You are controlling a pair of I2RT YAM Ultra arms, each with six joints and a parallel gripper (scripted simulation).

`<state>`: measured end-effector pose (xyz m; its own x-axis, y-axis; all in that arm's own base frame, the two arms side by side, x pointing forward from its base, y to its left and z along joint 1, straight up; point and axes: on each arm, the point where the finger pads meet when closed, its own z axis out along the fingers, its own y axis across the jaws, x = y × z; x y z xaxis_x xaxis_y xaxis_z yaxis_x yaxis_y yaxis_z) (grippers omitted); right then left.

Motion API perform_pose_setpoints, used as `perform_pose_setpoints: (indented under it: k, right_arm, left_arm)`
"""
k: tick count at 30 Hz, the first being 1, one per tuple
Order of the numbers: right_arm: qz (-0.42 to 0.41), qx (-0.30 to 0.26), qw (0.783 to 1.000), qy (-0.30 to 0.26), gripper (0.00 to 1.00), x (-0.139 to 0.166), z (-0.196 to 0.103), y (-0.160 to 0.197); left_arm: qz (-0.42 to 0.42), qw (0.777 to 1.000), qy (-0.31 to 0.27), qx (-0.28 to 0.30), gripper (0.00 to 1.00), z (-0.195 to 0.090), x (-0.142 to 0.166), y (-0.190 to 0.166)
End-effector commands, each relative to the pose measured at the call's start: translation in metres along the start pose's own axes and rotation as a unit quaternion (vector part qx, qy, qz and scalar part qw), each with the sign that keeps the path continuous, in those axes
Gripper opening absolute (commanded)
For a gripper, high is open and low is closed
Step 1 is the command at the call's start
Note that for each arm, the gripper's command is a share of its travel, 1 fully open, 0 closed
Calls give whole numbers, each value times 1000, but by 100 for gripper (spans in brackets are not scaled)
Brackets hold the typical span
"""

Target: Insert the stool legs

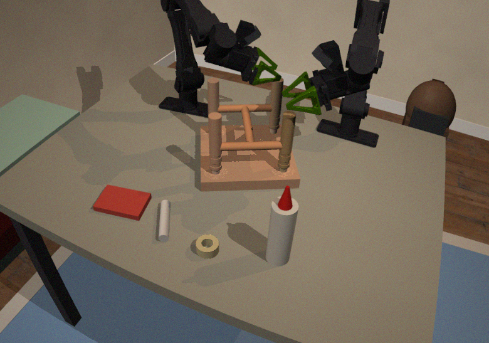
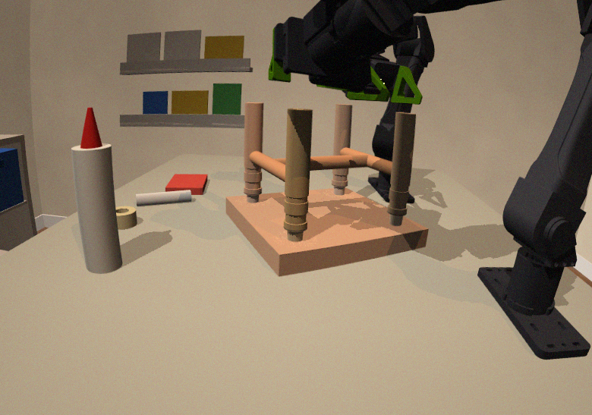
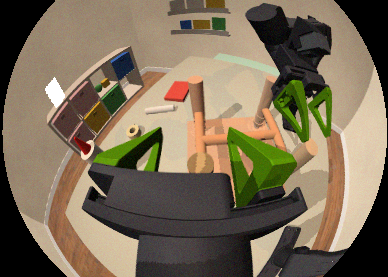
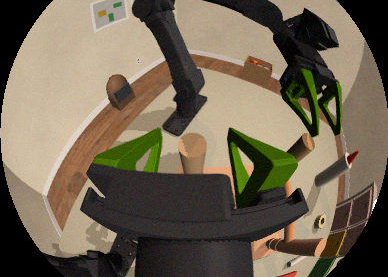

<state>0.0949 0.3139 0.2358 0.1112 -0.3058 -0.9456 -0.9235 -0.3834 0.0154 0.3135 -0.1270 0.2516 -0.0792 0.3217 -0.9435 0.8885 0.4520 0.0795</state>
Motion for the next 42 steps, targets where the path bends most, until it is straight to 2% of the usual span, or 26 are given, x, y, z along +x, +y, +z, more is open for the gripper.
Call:
perform_pose_setpoints:
  k: [1,3,6,9,11,15,18,20,26,27,31,34,35,36,42]
  right_arm:
    - [9,-11,1000,3,69,-19,-9,8]
    - [7,-11,1000,2,69,-29,-13,10]
    - [7,-11,1000,4,69,-27,-8,0]
    - [-8,-3,1000,-4,69,-31,-14,7]
    - [13,-8,1000,4,69,-12,-11,11]
    - [-6,0,1000,-4,69,-32,-14,0]
    - [4,-8,1000,1,69,-24,-10,4]
    - [4,-2,1000,0,69,-27,-11,-4]
    - [-7,-6,1000,-4,69,-33,-11,2]
    - [-13,23,1000,-3,69,-36,-20,-6]
    - [-18,69,997,2,69,-38,-27,-27]
    - [-14,84,996,5,69,-35,-30,-31]
    - [-3,90,996,12,69,-30,-29,-38]
    - [-14,117,993,8,69,-40,-39,-44]
    - [19,229,973,22,69,-31,-72,-88]
  left_arm:
    - [-1,1000,-1,4,69,-3,-1,-4]
    - [-1,1000,-1,4,69,-3,-1,-4]
    - [-1,1000,-1,4,69,-3,-1,-4]
    - [-1,1000,-1,4,69,-3,-1,-4]
    - [-1,1000,-1,4,69,-3,-1,-4]
    - [-1,1000,-1,4,69,-3,-1,-4]
    - [-1,1000,-1,4,69,-3,-1,-4]
    - [-1,1000,-1,4,69,-3,-1,-4]
    - [-1,1000,-1,4,69,-3,-1,-4]
    - [12,1000,-3,-12,0,-6,-15,1]
    - [21,999,1,-40,0,-5,-23,13]
    - [15,999,6,-48,0,-5,-20,14]
    - [-2,999,17,-50,0,-2,-9,17]
    - [17,998,10,-67,0,-7,-25,21]
    - [-2,991,23,-133,0,-13,-28,43]
